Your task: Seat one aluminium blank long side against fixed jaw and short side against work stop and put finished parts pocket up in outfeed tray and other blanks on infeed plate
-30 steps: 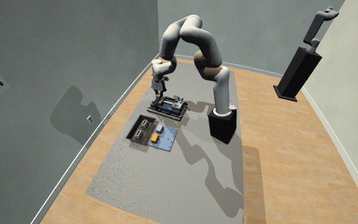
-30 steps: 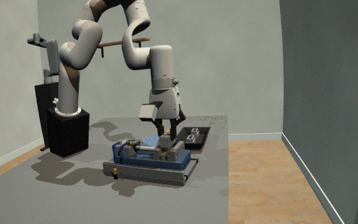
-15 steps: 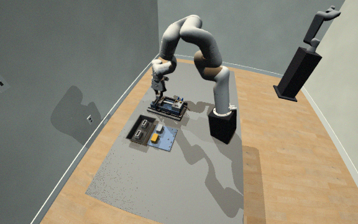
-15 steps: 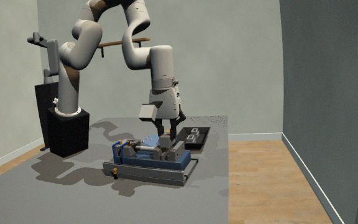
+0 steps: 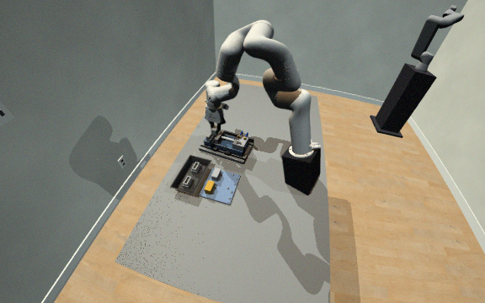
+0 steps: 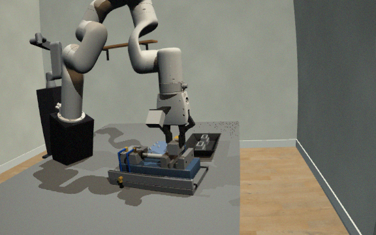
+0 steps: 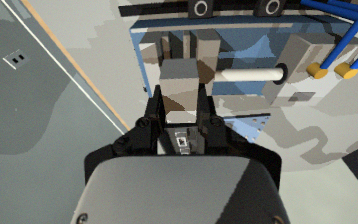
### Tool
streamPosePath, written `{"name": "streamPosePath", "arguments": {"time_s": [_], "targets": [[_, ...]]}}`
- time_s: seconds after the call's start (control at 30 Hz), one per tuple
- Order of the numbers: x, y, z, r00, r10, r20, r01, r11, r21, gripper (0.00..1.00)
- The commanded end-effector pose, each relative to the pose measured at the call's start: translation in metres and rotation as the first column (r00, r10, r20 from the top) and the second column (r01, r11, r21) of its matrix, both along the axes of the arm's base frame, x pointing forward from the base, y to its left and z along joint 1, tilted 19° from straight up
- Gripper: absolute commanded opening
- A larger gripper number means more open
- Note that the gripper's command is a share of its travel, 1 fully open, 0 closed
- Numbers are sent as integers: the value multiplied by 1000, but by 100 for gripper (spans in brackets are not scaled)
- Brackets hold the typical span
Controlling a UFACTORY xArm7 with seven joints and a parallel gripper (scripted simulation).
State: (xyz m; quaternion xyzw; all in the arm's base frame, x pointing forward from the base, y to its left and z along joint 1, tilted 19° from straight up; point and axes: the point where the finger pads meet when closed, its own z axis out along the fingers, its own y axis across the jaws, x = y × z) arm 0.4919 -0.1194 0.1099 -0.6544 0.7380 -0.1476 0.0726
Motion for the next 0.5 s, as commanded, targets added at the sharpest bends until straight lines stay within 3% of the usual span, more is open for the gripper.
{"name": "streamPosePath", "arguments": {"time_s": [0.0,0.47], "targets": [[1,0,1,1000,0,3,0,1000,0,0],[2,-1,-2,1000,0,3,0,1000,0,0]]}}
